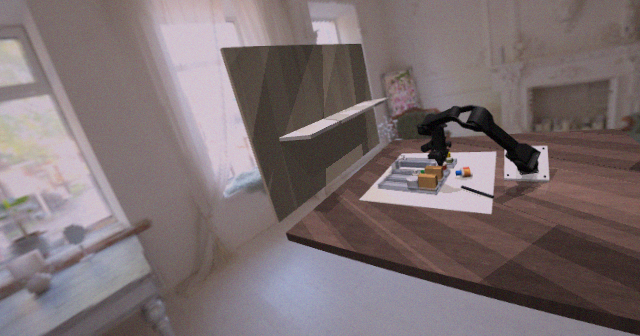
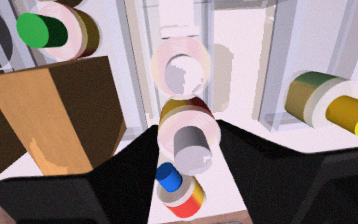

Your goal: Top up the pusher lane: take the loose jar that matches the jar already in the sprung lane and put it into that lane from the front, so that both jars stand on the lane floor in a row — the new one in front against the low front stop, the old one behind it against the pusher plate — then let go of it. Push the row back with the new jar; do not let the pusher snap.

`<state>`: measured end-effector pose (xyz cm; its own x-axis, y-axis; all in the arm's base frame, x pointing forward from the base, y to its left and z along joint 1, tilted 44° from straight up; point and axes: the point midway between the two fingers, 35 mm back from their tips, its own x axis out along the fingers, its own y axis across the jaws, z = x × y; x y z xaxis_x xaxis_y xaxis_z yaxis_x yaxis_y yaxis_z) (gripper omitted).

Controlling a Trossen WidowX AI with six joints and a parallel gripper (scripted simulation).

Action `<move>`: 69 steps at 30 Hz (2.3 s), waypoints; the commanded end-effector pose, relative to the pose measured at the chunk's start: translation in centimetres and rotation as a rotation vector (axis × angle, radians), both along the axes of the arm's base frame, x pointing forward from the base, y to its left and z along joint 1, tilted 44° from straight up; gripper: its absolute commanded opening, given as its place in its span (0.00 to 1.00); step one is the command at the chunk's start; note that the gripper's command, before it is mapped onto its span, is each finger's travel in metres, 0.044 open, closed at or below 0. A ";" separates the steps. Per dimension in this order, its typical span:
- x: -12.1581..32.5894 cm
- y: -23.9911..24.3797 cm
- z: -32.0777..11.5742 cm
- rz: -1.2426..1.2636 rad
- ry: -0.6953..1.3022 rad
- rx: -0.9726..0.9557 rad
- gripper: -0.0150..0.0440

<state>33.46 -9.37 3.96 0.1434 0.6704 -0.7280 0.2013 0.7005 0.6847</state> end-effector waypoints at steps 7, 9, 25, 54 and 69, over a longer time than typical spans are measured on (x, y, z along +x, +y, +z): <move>0.6 0.1 0.1 -0.007 -0.023 0.004 0.25; 0.6 0.1 0.0 -0.007 -0.023 0.004 0.25; 0.7 0.5 -0.3 -0.007 -0.023 0.004 0.25; 0.7 1.0 -0.8 -0.007 -0.023 0.004 0.25; 0.7 1.3 -1.1 -0.007 -0.024 0.005 0.25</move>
